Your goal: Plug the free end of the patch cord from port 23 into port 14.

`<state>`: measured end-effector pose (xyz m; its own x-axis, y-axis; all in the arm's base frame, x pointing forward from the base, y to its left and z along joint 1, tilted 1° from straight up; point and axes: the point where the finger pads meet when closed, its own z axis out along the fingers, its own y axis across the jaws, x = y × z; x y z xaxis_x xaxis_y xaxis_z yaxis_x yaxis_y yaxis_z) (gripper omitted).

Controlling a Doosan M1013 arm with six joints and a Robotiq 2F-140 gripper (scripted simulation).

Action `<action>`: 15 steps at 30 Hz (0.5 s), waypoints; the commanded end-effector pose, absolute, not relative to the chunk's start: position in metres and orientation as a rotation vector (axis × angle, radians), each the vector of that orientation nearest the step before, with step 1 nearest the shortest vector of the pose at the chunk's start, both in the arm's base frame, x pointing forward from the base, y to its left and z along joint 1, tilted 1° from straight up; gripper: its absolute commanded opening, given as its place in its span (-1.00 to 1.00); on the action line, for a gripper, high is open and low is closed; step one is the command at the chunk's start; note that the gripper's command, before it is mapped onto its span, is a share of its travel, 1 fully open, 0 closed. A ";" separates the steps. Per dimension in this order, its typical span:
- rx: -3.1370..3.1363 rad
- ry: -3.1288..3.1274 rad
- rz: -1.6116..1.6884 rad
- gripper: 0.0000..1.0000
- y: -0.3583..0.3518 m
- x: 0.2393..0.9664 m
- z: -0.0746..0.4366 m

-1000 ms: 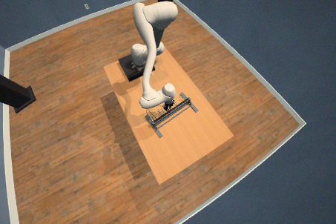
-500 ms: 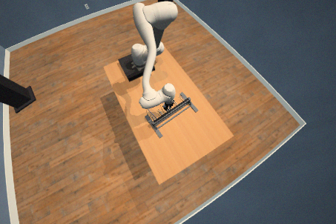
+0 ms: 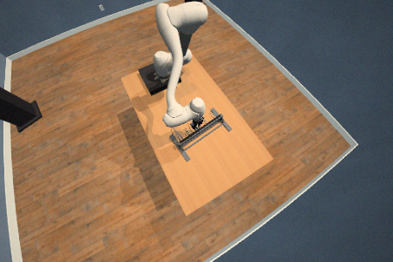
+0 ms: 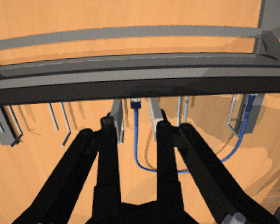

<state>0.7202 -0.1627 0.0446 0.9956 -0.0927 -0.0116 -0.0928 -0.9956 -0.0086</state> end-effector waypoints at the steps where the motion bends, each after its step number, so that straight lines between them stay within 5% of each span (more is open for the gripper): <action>1: -3.129 0.146 0.017 -0.55 -0.163 0.720 0.045; 15: -3.129 0.146 0.017 -0.55 -0.163 0.720 0.048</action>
<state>0.7202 -0.1627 0.0461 0.9956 -0.0927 -0.0116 -0.0928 -0.9956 -0.0086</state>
